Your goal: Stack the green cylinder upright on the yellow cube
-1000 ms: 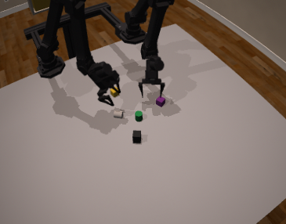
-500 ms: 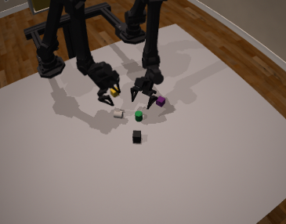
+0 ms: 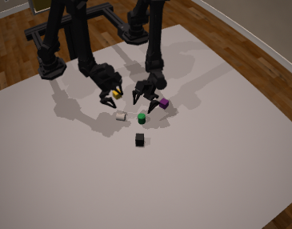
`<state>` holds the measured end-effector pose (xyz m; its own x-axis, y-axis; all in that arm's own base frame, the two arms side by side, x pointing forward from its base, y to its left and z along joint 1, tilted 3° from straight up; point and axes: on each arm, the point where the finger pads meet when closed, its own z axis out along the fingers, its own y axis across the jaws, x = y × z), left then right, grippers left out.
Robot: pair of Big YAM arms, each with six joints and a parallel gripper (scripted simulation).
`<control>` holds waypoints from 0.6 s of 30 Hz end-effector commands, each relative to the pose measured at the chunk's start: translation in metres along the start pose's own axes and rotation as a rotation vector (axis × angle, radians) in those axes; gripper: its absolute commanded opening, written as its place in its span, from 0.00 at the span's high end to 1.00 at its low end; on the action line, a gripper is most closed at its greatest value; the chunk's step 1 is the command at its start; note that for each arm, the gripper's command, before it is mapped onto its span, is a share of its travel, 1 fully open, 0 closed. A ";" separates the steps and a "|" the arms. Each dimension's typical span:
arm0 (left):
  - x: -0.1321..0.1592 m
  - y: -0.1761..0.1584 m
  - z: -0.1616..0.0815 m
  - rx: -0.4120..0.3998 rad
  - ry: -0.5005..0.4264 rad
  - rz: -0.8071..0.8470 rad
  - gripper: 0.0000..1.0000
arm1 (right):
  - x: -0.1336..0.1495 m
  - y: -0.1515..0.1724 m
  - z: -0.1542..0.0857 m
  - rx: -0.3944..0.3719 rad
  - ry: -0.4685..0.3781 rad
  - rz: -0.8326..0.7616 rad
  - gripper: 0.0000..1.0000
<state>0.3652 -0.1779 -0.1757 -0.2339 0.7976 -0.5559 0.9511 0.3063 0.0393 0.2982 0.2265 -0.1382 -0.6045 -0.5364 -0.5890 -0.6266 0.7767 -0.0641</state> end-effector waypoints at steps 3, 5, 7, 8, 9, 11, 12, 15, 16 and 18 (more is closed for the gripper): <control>-0.011 0.015 0.000 -0.031 -0.028 0.057 0.00 | -0.002 0.000 0.000 0.001 -0.002 0.007 0.00; -0.011 0.028 0.006 -0.047 -0.040 0.078 0.00 | -0.002 0.000 0.000 0.001 -0.002 0.007 0.00; -0.011 0.028 0.006 -0.047 -0.040 0.078 0.00 | -0.002 0.000 0.000 0.001 -0.002 0.007 0.00; -0.037 0.037 0.005 -0.065 -0.072 0.141 0.00 | -0.002 0.000 0.000 0.001 -0.002 0.007 0.00; -0.059 0.050 0.003 -0.086 -0.094 0.186 0.00 | -0.002 0.000 0.000 0.001 -0.002 0.007 0.00; -0.104 0.072 0.000 -0.129 -0.121 0.275 0.00 | -0.002 0.000 0.000 0.001 -0.002 0.007 0.00; -0.128 0.081 -0.002 -0.152 -0.140 0.315 0.00 | -0.002 0.000 0.000 0.001 -0.002 0.007 0.00; -0.179 0.095 -0.011 -0.200 -0.177 0.398 0.00 | -0.002 0.000 0.000 0.001 -0.002 0.007 0.00; -0.201 0.100 -0.016 -0.220 -0.193 0.434 0.00 | -0.002 0.000 0.000 0.001 -0.002 0.007 0.00; -0.250 0.106 -0.029 -0.263 -0.230 0.510 0.00 | -0.002 0.000 0.000 0.001 -0.002 0.007 0.00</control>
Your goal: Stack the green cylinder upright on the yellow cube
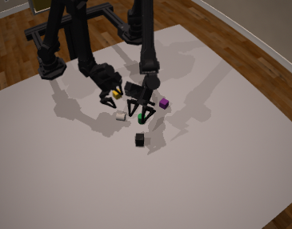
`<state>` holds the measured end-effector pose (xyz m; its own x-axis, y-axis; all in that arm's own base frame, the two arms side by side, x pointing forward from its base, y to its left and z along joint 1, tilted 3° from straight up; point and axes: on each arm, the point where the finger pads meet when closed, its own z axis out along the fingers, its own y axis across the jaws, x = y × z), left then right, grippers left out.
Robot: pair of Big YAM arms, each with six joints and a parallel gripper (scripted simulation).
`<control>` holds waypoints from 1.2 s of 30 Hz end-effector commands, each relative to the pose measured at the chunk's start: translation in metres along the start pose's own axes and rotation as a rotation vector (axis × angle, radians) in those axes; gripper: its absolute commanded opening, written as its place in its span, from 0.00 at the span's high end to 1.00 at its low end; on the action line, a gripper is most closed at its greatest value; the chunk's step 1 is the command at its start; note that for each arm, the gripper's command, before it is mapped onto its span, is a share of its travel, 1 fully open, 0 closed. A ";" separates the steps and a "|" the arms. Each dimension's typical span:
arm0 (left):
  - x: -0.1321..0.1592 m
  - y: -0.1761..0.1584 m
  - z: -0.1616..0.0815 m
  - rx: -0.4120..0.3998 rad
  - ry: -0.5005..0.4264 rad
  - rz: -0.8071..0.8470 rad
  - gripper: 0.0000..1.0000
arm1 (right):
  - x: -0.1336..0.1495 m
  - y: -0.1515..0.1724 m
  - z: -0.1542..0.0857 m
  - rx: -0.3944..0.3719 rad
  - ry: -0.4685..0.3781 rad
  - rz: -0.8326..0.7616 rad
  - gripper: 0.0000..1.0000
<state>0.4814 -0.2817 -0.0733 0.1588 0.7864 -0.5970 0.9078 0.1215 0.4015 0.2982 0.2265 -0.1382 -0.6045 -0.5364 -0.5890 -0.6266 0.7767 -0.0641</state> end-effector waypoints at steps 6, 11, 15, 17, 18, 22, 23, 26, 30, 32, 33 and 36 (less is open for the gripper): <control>-0.169 0.097 -0.018 -0.168 -0.151 0.290 0.00 | -0.002 0.000 0.000 0.001 -0.002 0.007 0.00; -0.316 0.135 -0.070 -0.305 -0.272 0.469 0.00 | -0.002 0.000 0.000 0.001 -0.002 0.007 0.00; -0.392 0.142 -0.112 -0.371 -0.335 0.539 0.00 | -0.002 0.000 0.000 0.001 -0.002 0.007 0.00; -0.427 0.143 -0.137 -0.403 -0.366 0.570 0.00 | -0.002 0.000 0.000 0.001 -0.002 0.007 0.00; -0.444 0.143 -0.150 -0.419 -0.381 0.585 0.00 | -0.002 0.000 0.000 0.001 -0.002 0.007 0.00; -0.492 0.140 -0.192 -0.465 -0.427 0.626 0.00 | -0.002 0.000 0.000 0.001 -0.002 0.007 0.00; -0.492 0.140 -0.192 -0.465 -0.427 0.626 0.00 | -0.002 0.000 0.000 0.001 -0.002 0.007 0.00; -0.557 0.130 -0.262 -0.533 -0.497 0.685 0.00 | -0.002 0.000 0.000 0.001 -0.002 0.007 0.00; -0.604 0.091 -0.310 -0.529 -0.554 0.694 0.00 | -0.002 0.000 0.000 0.001 -0.002 0.007 0.00; -0.624 0.069 -0.336 -0.514 -0.597 0.667 0.00 | -0.002 0.000 0.000 0.001 -0.002 0.007 0.00; -0.635 0.057 -0.350 -0.509 -0.620 0.664 0.00 | -0.002 0.000 0.000 0.001 -0.002 0.007 0.00; -0.667 0.011 -0.392 -0.473 -0.706 0.654 0.00 | -0.002 0.000 0.000 0.001 -0.002 0.007 0.00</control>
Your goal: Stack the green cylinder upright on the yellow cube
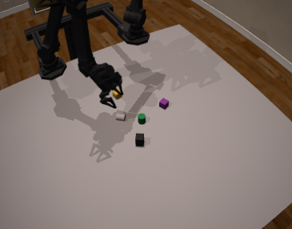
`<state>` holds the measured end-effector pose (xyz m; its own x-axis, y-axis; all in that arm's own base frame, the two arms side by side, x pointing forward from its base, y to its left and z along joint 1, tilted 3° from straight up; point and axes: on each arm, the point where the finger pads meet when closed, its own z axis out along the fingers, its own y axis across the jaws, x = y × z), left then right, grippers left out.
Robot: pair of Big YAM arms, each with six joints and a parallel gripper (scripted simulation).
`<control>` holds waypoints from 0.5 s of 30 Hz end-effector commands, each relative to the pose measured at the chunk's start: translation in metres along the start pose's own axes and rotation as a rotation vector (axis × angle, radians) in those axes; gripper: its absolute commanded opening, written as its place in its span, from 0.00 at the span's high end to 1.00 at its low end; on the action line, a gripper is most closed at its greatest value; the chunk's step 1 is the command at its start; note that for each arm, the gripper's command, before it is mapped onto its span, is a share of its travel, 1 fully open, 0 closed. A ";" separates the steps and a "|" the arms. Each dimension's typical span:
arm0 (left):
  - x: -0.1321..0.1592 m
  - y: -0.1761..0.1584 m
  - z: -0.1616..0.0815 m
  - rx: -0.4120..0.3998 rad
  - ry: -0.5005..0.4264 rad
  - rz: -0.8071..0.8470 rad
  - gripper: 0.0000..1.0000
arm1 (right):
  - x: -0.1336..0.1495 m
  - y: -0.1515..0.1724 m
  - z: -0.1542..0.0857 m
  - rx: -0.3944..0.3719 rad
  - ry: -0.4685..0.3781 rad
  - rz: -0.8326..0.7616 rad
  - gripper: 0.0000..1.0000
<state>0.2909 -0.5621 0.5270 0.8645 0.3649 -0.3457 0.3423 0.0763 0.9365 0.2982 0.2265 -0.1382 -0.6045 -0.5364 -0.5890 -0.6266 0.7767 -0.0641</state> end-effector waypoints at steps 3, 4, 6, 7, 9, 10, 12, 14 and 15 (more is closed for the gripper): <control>-0.130 0.033 -0.035 -0.022 -0.172 -0.085 0.00 | -0.002 0.000 0.000 0.001 -0.002 0.007 0.00; -0.130 0.033 -0.035 -0.022 -0.172 -0.085 0.00 | -0.002 0.000 0.000 0.001 -0.002 0.007 0.00; -0.177 -0.016 -0.032 0.082 -0.248 -0.173 0.00 | -0.002 0.000 0.000 0.001 -0.002 0.007 0.00; -0.199 -0.051 -0.028 0.152 -0.277 -0.207 0.00 | -0.002 0.000 0.000 0.001 -0.002 0.007 0.00; -0.236 -0.106 -0.036 0.266 -0.334 -0.264 0.00 | -0.002 0.000 0.000 0.001 -0.002 0.007 0.00; -0.251 -0.121 -0.039 0.289 -0.363 -0.288 0.00 | -0.002 0.000 0.000 0.001 -0.002 0.007 0.00; -0.273 -0.163 -0.047 0.377 -0.390 -0.333 0.00 | -0.002 0.000 0.000 0.001 -0.002 0.007 0.00; -0.295 -0.208 -0.059 0.474 -0.413 -0.376 0.00 | -0.002 0.000 0.000 0.001 -0.002 0.007 0.00; -0.305 -0.231 -0.066 0.526 -0.422 -0.397 0.00 | -0.002 0.000 0.000 0.001 -0.002 0.007 0.00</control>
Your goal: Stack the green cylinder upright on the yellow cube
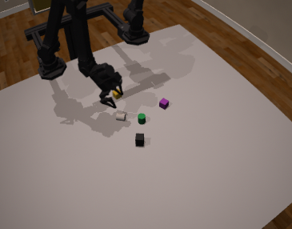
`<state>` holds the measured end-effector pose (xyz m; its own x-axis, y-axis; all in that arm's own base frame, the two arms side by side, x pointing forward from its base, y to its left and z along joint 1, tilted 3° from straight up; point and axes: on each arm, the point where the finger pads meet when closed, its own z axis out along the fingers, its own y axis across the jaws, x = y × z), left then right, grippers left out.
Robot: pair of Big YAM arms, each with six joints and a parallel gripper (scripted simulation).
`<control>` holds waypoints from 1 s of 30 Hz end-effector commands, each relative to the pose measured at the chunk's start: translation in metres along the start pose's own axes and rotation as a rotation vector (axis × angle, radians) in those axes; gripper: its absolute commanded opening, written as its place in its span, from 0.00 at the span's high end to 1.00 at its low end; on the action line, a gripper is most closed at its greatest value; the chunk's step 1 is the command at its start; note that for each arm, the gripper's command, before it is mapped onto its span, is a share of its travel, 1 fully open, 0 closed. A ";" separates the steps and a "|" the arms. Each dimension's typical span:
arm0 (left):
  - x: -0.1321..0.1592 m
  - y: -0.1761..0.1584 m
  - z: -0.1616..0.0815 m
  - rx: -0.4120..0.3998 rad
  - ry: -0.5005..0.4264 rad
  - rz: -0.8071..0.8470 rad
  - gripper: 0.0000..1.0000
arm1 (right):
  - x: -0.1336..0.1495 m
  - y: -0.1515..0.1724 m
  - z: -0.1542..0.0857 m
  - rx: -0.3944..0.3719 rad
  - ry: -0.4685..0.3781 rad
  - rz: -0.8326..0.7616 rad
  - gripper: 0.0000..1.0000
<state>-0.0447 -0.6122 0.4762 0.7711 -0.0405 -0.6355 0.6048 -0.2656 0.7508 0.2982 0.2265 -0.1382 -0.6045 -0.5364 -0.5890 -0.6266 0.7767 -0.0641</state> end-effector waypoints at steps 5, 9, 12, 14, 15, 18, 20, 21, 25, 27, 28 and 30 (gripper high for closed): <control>0.004 -0.165 0.048 0.291 -0.003 -0.276 0.00 | -0.002 0.000 0.000 0.001 -0.002 0.007 0.00; 0.013 -0.262 0.050 0.461 0.039 -0.391 0.00 | -0.002 0.000 0.000 0.001 -0.002 0.007 0.00; 0.034 -0.361 0.041 0.636 0.121 -0.467 0.00 | -0.002 0.000 0.000 0.001 -0.002 0.007 0.00; 0.050 -0.411 0.032 0.722 0.183 -0.509 0.00 | -0.002 0.000 0.000 0.001 -0.002 0.007 0.00; 0.058 -0.435 0.025 0.764 0.218 -0.530 0.00 | -0.002 0.000 0.000 0.001 -0.002 0.007 0.00; 0.085 -0.508 -0.002 0.888 0.340 -0.594 0.00 | -0.002 0.000 0.000 0.001 -0.002 0.007 0.00; 0.104 -0.554 -0.027 0.965 0.435 -0.634 0.00 | -0.002 0.000 0.000 0.001 -0.002 0.007 0.00; 0.114 -0.574 -0.041 0.998 0.481 -0.656 0.00 | -0.002 0.000 0.000 0.001 -0.002 0.007 0.00; 0.131 -0.595 -0.056 1.020 0.566 -0.745 0.00 | -0.002 0.000 0.000 0.001 -0.002 0.007 0.00; 0.149 -0.625 -0.079 1.047 0.666 -0.828 0.00 | -0.002 0.000 0.000 0.001 -0.002 0.007 0.00; 0.142 -0.606 -0.065 1.004 0.626 -0.895 0.00 | -0.002 0.000 0.000 0.001 -0.002 0.007 0.00; 0.164 -0.601 -0.050 0.934 0.637 -0.975 0.00 | -0.002 0.000 0.000 0.001 -0.002 0.007 0.00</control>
<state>-0.2870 -0.3806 -0.0718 0.4539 0.7859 -0.4199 0.6818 -0.6097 -0.4042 0.2982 0.2265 -0.1382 -0.6045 -0.5364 -0.5890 -0.6266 0.7767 -0.0641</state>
